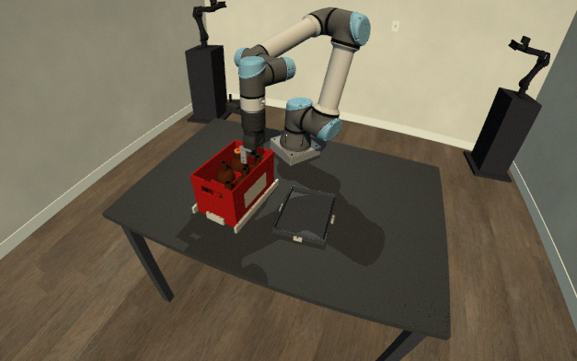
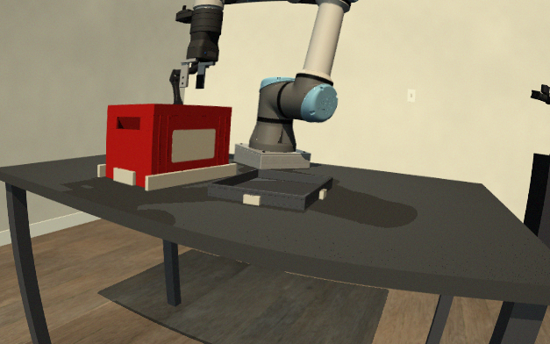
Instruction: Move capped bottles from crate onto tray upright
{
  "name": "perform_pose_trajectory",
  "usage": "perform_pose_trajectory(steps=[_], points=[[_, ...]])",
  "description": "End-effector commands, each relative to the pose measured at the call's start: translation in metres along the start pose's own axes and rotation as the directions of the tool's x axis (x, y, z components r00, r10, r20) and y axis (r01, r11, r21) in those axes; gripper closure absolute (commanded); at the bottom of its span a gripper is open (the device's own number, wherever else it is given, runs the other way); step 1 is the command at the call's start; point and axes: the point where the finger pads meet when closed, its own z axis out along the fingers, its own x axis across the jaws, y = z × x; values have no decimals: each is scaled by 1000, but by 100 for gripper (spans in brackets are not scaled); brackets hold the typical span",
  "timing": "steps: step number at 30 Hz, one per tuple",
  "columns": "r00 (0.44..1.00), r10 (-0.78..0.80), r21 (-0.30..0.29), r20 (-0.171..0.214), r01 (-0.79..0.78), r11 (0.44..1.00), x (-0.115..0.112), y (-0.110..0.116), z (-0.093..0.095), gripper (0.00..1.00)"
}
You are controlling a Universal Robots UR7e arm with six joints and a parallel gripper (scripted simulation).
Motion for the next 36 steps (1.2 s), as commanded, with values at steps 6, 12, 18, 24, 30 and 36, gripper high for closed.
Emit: perform_pose_trajectory(steps=[6, 12, 18, 24, 30, 36], points=[[1000, 0, 0, 1, 0, 1000, 0, 0, 0, 0], [1000, 0, 0, 1, 0, 1000, 0, 0, 0, 0], [1000, 0, 0, 1, 0, 1000, 0, 0, 0, 0], [1000, 0, 0, 1, 0, 1000, 0, 0, 0, 0], [998, -64, 0, 1, 64, 998, 10, -13, 1, 0], [990, -140, 1, 1, 140, 990, 23, -29, 2, 0]])
